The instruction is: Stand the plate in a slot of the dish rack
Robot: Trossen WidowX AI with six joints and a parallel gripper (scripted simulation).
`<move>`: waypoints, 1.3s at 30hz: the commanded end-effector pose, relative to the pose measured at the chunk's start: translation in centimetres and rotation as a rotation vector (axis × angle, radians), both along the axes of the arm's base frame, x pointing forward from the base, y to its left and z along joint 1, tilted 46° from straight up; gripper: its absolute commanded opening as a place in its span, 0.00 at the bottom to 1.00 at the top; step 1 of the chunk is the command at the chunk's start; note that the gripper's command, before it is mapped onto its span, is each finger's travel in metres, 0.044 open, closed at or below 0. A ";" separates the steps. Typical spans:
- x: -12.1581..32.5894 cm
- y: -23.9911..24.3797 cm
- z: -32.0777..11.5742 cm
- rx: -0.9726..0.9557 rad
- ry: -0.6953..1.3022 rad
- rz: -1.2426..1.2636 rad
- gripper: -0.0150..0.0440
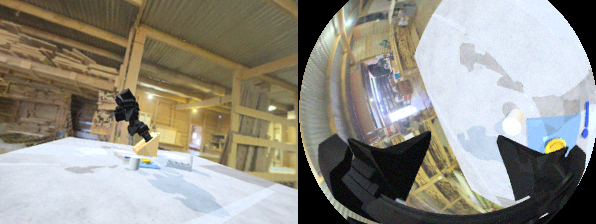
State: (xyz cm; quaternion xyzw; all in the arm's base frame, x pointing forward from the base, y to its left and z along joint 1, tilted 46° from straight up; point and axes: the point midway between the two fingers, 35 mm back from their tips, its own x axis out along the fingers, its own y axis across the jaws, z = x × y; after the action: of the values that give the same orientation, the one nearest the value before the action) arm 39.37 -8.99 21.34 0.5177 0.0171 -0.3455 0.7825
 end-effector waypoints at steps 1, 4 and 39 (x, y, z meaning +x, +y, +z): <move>0.0 0.3 -1.7 -0.058 0.113 0.024 0.93; -0.2 0.5 -2.8 -0.100 0.197 0.046 0.93; -5.1 2.4 -12.8 -0.566 1.148 0.455 0.93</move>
State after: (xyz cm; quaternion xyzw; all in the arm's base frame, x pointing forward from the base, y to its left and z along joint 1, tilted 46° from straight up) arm 34.67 -6.71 9.17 0.0522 0.4183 -0.3914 0.8180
